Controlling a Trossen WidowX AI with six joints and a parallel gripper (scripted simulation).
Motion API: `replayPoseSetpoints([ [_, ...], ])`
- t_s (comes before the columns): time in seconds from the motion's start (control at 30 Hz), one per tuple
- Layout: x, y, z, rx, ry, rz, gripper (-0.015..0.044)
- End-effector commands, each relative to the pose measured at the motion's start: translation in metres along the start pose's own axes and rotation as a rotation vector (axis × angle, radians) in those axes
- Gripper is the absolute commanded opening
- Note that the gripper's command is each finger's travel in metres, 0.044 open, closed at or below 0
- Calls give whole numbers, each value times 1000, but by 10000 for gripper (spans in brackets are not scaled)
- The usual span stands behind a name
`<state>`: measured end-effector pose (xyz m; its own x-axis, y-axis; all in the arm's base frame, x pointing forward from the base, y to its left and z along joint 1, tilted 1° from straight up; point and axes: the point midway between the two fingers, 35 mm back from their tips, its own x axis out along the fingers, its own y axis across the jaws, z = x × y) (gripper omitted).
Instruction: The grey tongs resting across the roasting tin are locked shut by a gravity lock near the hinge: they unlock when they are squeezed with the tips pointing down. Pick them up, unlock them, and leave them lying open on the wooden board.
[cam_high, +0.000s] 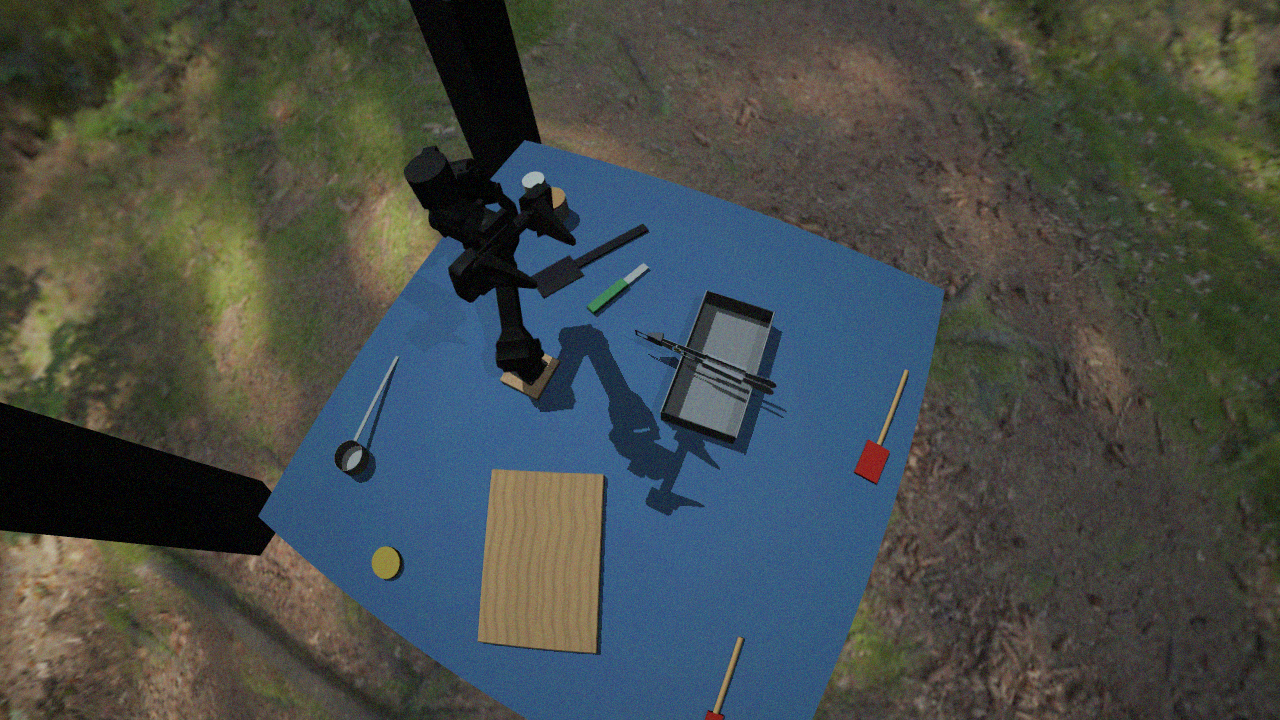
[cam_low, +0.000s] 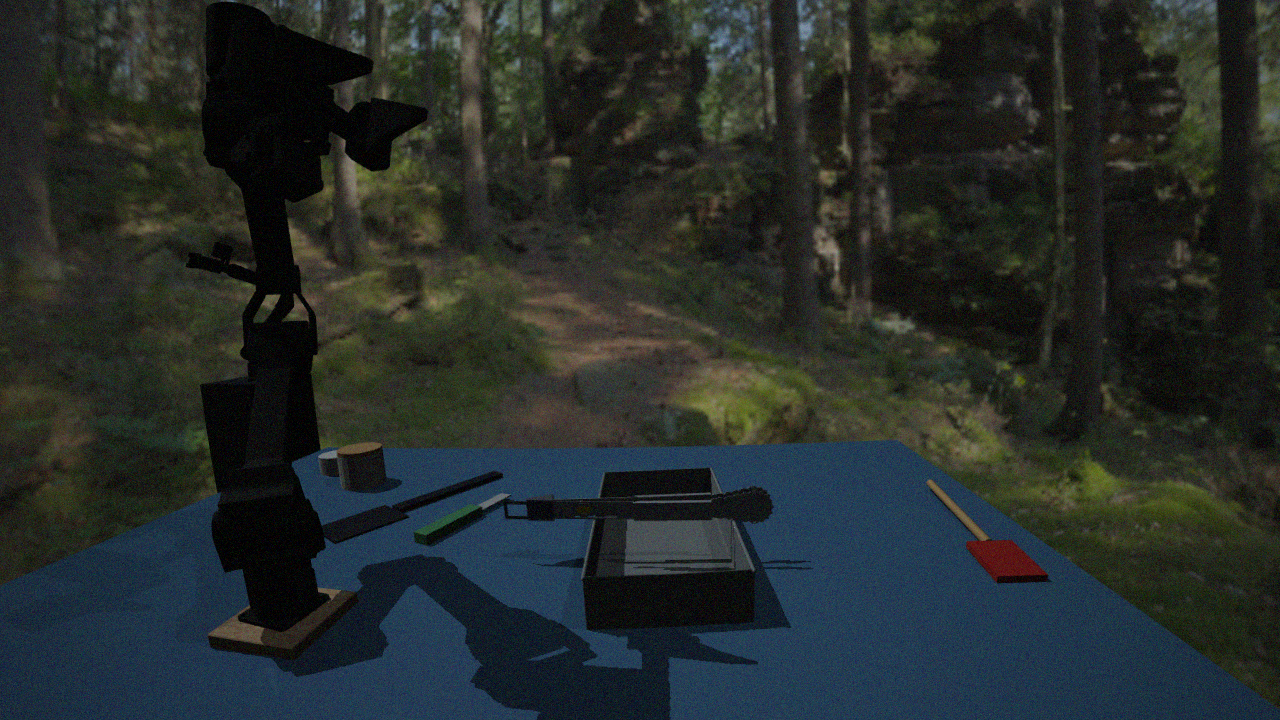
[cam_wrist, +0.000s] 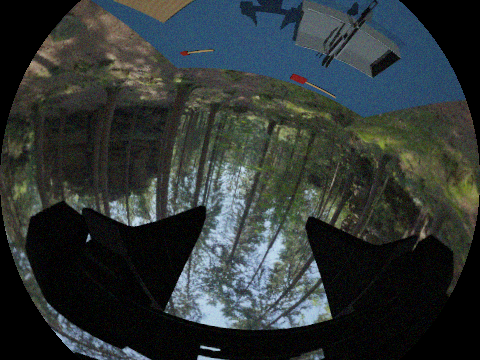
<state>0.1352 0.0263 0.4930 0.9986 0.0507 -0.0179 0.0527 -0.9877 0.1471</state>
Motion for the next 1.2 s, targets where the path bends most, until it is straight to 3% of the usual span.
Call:
replayPoseSetpoints([
  [0.0,1,1,0,-13,-2,-2,426],
  [0.63,84,40,36,-798,-91,-256,440],
  [0.9,131,34,66,-1354,-73,-450,440],
  [1.17,175,5,106,-1972,94,-749,440],
])
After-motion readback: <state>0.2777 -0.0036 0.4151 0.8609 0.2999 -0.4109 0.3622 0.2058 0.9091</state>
